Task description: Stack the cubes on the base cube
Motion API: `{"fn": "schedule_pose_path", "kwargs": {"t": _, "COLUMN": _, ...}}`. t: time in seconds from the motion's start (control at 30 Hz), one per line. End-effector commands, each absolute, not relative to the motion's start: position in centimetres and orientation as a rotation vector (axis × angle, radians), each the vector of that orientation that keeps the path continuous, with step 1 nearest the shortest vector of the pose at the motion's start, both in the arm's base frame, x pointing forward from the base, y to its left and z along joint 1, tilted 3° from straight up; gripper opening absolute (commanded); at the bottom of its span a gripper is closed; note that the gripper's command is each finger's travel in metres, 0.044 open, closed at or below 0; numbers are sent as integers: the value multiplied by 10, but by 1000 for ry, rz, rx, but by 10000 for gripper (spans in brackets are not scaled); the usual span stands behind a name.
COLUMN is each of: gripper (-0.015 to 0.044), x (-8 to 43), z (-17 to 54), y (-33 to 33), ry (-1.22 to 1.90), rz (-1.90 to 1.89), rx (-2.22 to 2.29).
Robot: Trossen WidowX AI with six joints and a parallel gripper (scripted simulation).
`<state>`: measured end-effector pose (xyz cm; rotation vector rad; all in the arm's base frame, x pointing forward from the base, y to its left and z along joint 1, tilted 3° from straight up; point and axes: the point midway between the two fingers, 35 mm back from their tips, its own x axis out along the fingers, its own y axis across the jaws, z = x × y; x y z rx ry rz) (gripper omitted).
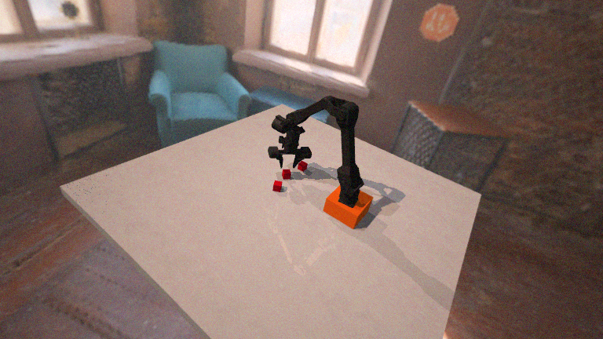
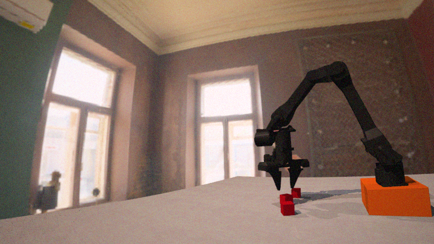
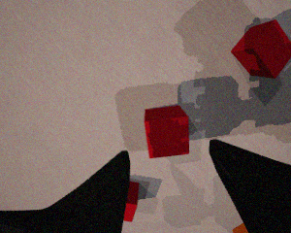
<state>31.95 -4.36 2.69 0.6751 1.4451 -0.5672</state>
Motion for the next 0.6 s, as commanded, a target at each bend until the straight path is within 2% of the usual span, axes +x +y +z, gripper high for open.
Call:
{"fn": "schedule_pose_path", "kwargs": {"t": 0.0, "gripper": 265, "x": 318, "z": 21, "y": -44, "ry": 1447, "rz": -574, "rx": 675}}
{"fn": "schedule_pose_path", "kwargs": {"t": 0.57, "gripper": 265, "x": 319, "z": -7, "y": -42, "ry": 1447, "rz": -574, "rx": 675}}
